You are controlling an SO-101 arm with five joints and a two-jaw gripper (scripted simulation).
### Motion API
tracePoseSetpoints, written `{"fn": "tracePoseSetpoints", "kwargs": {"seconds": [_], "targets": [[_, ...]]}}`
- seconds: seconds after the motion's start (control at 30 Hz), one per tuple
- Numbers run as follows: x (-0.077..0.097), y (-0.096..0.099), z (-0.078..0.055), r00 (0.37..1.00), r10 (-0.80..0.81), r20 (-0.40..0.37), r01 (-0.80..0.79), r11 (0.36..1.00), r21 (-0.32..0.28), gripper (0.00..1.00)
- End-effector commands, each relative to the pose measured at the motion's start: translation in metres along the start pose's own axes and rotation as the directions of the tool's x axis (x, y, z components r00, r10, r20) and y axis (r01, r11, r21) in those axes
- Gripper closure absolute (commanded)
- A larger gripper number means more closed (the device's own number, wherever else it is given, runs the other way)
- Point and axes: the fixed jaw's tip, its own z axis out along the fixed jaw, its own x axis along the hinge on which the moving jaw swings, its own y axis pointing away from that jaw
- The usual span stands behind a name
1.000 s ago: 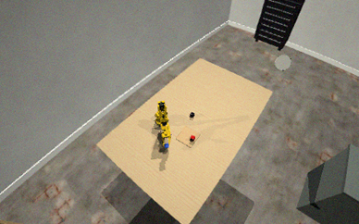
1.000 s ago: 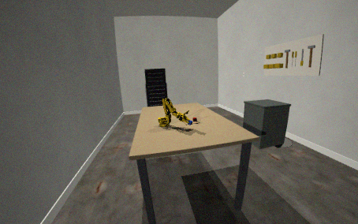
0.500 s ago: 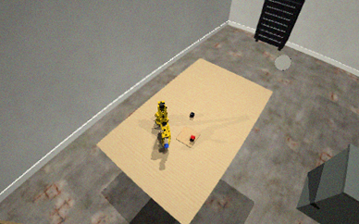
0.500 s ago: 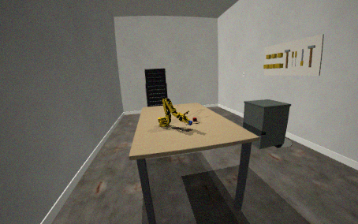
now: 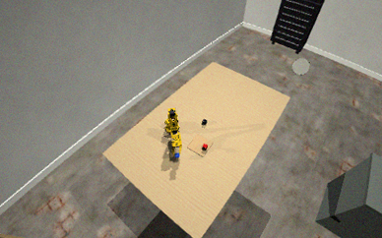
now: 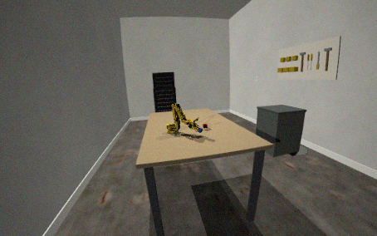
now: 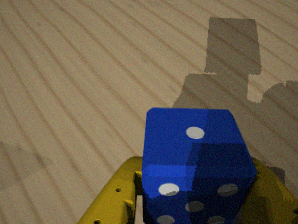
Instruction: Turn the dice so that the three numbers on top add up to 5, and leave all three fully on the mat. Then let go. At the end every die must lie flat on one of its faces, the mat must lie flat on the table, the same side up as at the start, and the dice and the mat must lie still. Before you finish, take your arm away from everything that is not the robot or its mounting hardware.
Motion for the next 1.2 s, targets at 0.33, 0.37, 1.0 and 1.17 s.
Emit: {"fn": "tracePoseSetpoints", "kwargs": {"seconds": [0.33,0.37,1.0,1.17], "targets": [[-0.001,-0.002,0.002,0.999,0.010,0.033,-0.010,1.000,0.007,1.00],[-0.001,-0.002,0.002,0.999,0.010,0.033,-0.010,1.000,0.007,1.00],[0.005,-0.002,0.005,0.999,0.010,0.033,-0.010,1.000,0.007,1.00],[0.005,-0.002,0.005,0.999,0.010,0.033,-0.010,1.000,0.007,1.00]]}}
